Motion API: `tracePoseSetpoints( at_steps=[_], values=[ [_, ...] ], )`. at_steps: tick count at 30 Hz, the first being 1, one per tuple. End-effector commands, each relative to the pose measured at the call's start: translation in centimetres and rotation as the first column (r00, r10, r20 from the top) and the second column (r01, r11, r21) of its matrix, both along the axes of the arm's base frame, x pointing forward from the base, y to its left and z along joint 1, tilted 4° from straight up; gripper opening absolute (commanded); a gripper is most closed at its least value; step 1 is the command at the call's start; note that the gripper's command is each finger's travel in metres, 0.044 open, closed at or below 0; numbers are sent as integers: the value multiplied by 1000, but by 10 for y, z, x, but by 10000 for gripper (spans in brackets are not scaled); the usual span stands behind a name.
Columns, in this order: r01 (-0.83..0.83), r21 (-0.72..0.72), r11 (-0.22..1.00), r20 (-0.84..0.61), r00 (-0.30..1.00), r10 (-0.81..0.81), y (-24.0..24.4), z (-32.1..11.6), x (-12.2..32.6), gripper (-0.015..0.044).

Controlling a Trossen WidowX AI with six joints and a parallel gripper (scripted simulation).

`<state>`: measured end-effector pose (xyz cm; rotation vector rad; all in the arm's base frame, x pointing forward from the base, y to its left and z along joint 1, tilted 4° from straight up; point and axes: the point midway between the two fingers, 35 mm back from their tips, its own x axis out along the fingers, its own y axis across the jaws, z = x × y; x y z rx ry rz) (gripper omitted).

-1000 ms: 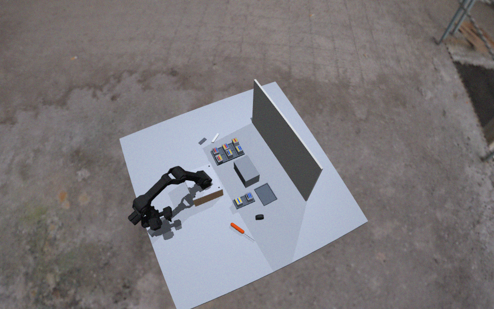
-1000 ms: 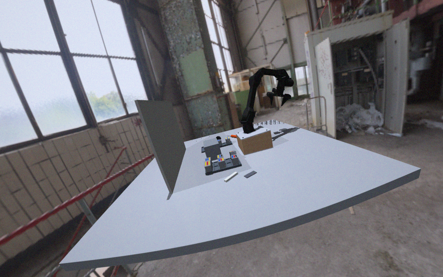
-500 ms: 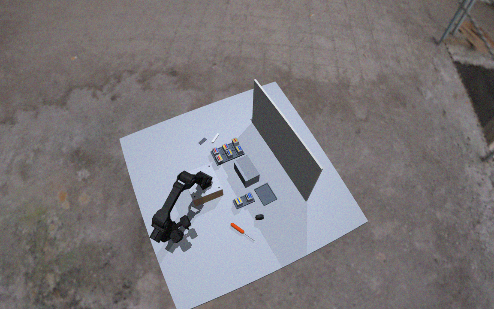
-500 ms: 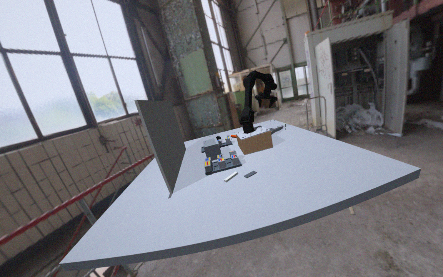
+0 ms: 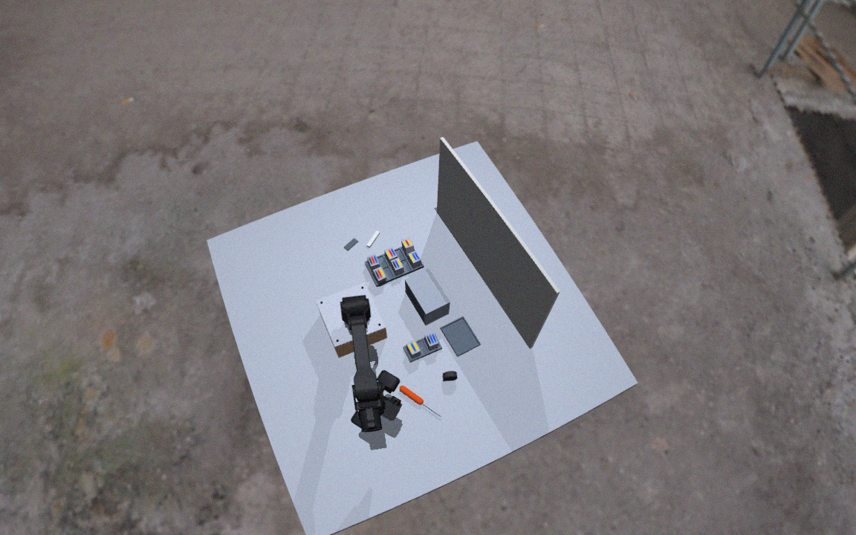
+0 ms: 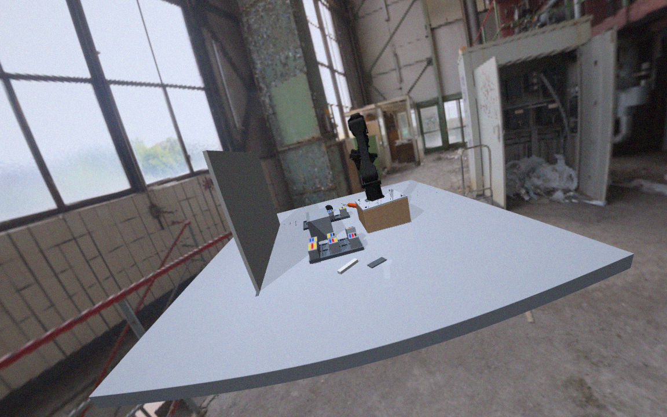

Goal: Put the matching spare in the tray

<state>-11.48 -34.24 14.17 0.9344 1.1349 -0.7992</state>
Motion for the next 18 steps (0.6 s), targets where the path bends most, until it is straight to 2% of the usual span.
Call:
tracePoseSetpoints(
  at_steps=[1, 9, 18],
  values=[
    [-127, 12, 992, -40, 991, 128, -13, 3, 66, 440],
    [-312, 28, 950, -105, 944, 313, -6, 6, 185, 440],
    [-460, 7, 888, -187, 872, 453, 43, 10, 300, 440]
  ],
)
